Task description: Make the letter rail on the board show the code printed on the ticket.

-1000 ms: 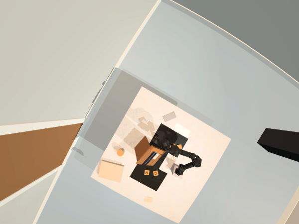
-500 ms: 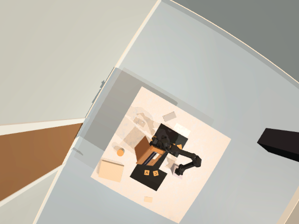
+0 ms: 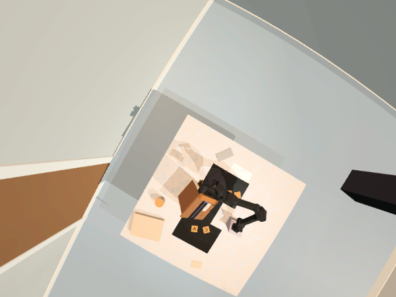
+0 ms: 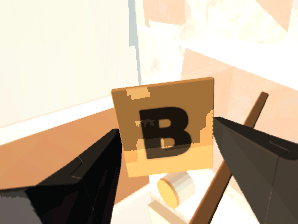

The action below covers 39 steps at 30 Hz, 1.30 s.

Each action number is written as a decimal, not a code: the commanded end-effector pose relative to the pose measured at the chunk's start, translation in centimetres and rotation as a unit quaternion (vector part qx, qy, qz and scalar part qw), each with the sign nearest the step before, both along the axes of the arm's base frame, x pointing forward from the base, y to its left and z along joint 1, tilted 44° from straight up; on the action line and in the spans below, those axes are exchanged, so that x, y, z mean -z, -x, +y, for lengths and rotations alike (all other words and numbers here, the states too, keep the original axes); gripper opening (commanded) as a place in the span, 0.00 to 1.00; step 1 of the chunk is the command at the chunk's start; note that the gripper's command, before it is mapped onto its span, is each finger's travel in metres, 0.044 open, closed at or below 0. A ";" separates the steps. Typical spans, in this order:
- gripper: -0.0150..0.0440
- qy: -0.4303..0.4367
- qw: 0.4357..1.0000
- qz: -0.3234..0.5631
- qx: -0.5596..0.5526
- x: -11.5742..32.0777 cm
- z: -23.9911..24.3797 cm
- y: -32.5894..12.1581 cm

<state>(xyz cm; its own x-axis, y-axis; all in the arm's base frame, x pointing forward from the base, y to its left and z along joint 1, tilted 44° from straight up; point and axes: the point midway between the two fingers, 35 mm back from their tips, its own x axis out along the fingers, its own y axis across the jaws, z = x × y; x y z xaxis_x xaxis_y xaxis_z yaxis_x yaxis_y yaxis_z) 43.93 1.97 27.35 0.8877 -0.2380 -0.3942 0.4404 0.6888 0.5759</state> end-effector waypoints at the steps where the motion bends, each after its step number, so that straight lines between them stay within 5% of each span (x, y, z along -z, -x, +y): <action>1: 0.25 0.007 0.999 -0.021 -0.037 -1.7 2.1 -0.4; 16: 0.25 0.022 0.987 -0.053 -0.149 -4.9 10.6 0.9; 39: 0.25 0.152 0.966 0.076 -0.197 6.8 21.0 2.3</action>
